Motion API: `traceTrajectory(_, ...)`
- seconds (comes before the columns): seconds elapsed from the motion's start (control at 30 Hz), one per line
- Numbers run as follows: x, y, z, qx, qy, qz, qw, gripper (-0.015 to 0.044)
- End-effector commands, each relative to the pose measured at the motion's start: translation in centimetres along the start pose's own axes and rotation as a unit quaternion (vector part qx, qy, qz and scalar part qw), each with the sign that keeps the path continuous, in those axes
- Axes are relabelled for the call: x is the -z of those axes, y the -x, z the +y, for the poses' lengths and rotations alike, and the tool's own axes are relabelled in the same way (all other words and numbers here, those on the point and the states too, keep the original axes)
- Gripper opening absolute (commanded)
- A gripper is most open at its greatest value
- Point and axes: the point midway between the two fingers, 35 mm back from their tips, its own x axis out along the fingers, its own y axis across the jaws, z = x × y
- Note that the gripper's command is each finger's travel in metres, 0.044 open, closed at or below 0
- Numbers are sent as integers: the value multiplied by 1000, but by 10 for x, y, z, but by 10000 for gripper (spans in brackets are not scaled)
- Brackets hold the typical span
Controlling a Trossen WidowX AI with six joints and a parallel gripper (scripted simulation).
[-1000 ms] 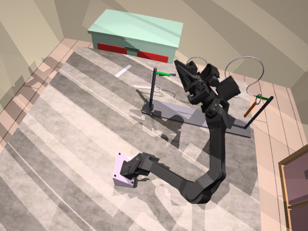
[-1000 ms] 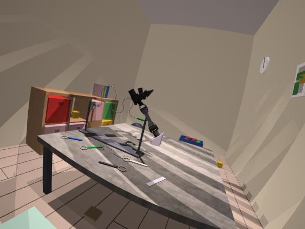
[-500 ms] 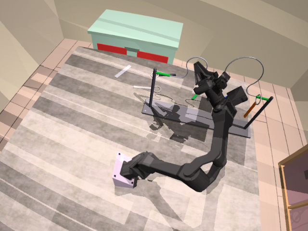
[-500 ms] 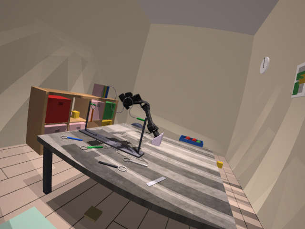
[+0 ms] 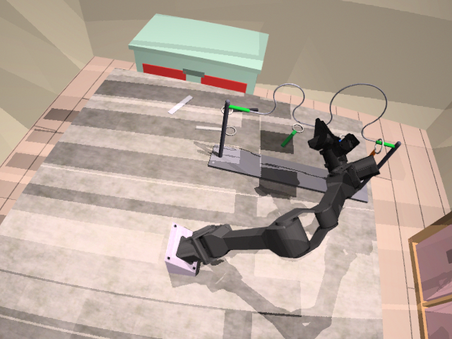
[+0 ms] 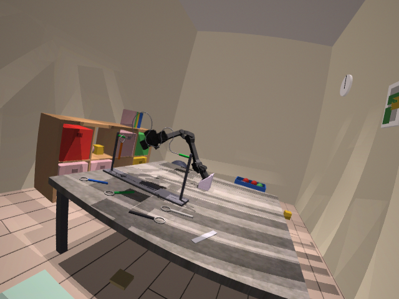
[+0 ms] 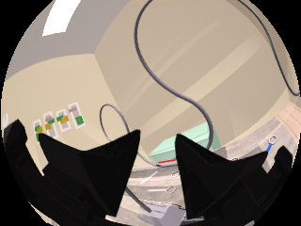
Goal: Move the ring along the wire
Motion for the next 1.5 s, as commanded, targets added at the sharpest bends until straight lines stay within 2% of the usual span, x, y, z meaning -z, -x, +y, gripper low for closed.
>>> traceTrajectory(0.0,-1,17,-31,46,11,-2,999,160)
traceTrajectory(0.1,-2,28,-54,68,43,-6,997,160)
traceTrajectory(0.27,3,68,-114,131,136,-6,982,160)
traceTrajectory(0.5,18,147,-184,216,266,18,939,160)
traceTrajectory(0.7,36,220,-222,273,359,54,891,160)
traceTrajectory(1.07,31,223,-227,275,361,55,889,160)
traceTrajectory(1.3,-10,170,-223,276,361,53,889,160)
traceTrajectory(1.47,-11,169,-223,275,362,53,889,160)
